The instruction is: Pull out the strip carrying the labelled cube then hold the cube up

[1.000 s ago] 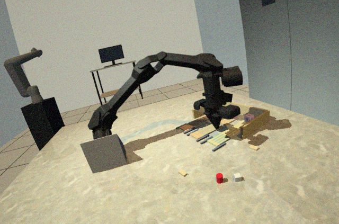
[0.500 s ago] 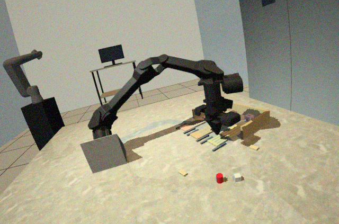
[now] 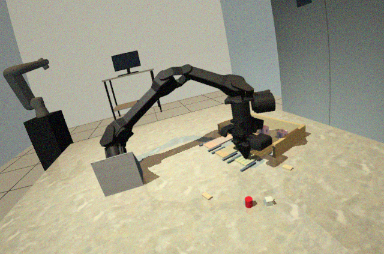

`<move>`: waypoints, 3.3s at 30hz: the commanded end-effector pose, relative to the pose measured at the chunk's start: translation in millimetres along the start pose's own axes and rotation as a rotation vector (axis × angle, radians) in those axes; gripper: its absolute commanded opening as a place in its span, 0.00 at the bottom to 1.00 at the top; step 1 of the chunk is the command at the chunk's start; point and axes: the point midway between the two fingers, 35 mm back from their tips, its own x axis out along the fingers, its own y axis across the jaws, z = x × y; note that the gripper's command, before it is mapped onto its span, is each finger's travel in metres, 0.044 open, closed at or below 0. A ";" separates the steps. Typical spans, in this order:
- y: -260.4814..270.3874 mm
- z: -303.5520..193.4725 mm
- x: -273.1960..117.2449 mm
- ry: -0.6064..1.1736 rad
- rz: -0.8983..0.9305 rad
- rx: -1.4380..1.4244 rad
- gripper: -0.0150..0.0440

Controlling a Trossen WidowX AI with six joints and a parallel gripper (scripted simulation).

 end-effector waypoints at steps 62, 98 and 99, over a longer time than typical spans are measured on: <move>0.1 -1.3 7.7 0.002 0.007 0.008 0.25; -0.9 -22.8 10.3 0.003 0.007 0.009 0.25; -0.9 -24.3 10.4 0.003 0.007 0.009 0.25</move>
